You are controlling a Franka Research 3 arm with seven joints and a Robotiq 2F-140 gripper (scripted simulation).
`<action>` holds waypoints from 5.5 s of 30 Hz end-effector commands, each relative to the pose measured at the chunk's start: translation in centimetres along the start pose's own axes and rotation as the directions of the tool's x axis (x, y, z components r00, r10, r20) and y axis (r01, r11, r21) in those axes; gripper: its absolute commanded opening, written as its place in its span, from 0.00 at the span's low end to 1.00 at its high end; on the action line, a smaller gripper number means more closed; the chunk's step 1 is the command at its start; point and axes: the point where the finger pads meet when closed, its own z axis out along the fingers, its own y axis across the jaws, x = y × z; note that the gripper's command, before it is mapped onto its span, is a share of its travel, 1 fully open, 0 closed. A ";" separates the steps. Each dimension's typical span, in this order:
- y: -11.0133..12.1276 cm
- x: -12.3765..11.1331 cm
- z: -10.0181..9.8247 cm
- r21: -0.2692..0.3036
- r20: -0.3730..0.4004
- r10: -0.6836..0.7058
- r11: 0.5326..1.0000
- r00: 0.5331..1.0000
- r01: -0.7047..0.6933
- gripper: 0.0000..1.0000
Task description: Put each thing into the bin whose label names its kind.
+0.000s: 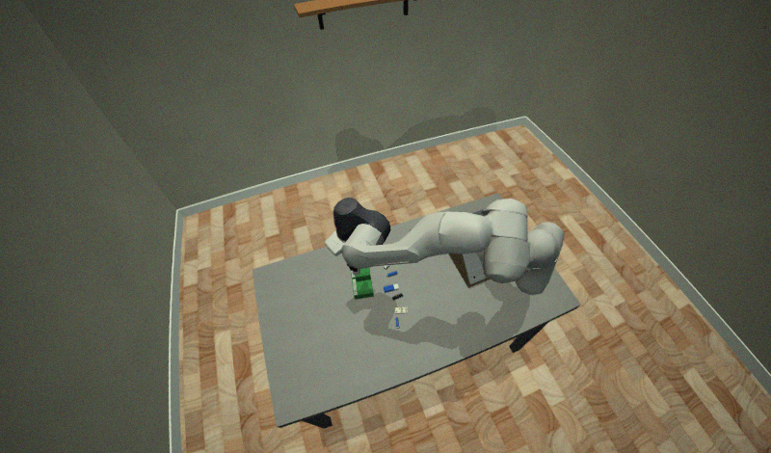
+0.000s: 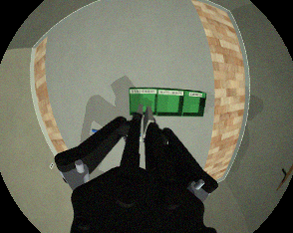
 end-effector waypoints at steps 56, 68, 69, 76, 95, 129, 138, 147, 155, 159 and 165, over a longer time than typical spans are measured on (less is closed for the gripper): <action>-8.2 -18.7 8.7 0.058 0.149 -0.629 0.776 0.763 0.628 0.41; -8.1 -18.5 8.7 0.061 0.130 -0.766 0.640 0.630 0.766 0.41; -8.1 -18.5 8.7 0.061 0.127 -0.776 0.628 0.618 0.776 0.41; -8.1 -18.5 8.7 0.064 0.112 -0.840 0.539 0.530 0.840 0.41; -8.1 -18.4 8.7 0.067 0.059 -0.960 0.277 0.273 0.959 0.41; -8.1 -18.4 8.7 0.035 -0.012 -0.993 -0.121 -0.121 0.992 0.41; -8.2 -18.5 8.7 0.035 -0.012 -0.993 -0.121 -0.121 0.992 0.41; -8.2 -18.6 8.7 0.035 -0.012 -0.993 -0.121 -0.121 0.992 0.41; -8.3 -18.7 10.3 0.035 -0.012 -0.993 -0.121 -0.121 0.992 0.41; -8.3 -18.7 11.9 0.035 -0.012 -0.993 -0.121 -0.121 0.992 0.41; -8.4 -18.5 14.2 0.035 -0.012 -0.993 -0.121 -0.121 0.992 0.41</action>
